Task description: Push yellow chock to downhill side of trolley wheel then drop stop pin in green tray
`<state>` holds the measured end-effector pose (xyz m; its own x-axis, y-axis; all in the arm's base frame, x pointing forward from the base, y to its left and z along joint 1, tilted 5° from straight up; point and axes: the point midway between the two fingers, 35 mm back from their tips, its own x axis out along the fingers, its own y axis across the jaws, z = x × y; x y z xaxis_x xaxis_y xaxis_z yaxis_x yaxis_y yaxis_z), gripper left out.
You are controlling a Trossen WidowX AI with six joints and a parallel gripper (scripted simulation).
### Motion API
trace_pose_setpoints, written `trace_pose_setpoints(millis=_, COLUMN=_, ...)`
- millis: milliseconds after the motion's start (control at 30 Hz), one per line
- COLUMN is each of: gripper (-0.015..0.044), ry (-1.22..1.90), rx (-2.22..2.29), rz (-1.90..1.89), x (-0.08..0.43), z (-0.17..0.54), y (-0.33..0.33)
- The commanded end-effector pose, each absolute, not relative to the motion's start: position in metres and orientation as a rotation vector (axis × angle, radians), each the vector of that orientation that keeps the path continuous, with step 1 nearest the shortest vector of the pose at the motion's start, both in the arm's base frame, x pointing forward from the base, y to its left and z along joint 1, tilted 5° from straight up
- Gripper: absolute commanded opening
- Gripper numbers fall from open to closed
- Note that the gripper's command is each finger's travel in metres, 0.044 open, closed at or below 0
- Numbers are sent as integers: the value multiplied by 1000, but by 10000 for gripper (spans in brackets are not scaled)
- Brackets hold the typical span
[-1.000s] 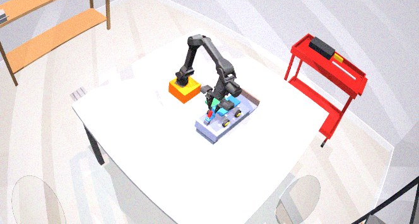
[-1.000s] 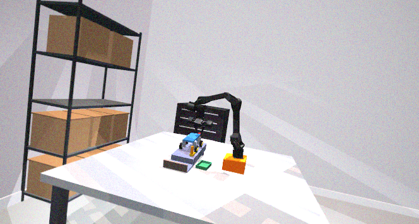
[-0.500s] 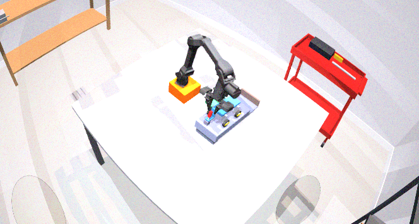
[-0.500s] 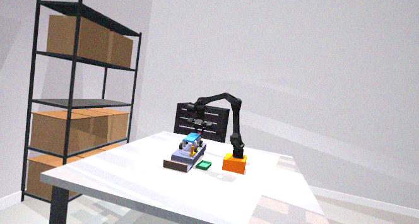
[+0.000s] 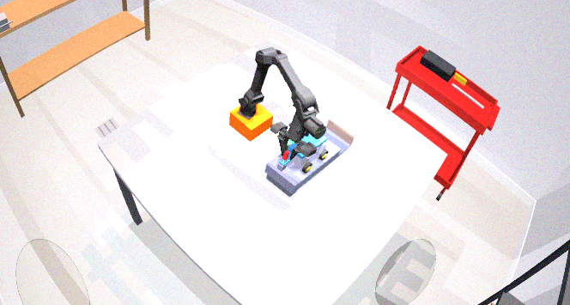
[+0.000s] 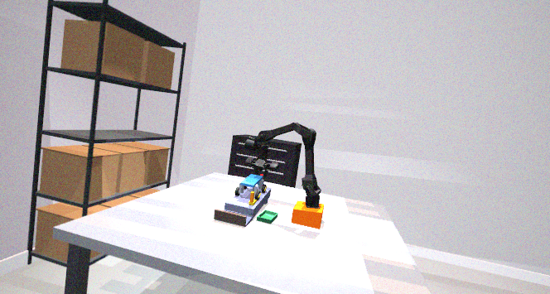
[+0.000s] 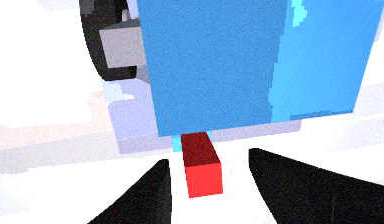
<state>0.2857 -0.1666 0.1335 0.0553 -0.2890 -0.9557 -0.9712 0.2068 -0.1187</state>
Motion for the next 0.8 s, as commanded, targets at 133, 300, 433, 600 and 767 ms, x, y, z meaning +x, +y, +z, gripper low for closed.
trace_pose_setpoints(millis=133, gripper=190, ry=1446, rx=-1275, rz=844, x=284, z=120, y=-169)
trace_pose_setpoints(millis=300, gripper=190, ry=1446, rx=-1275, rz=844, x=283, z=113, y=-169)
trace_pose_setpoints(millis=433, gripper=190, ry=1446, rx=-1275, rz=844, x=283, z=111, y=-170)
trace_pose_setpoints(millis=600, gripper=138, ry=1447, rx=-1276, rz=833, x=284, z=115, y=-170)
trace_pose_setpoints(millis=767, gripper=65, ry=1447, rx=-1276, rz=833, x=284, z=115, y=-170)
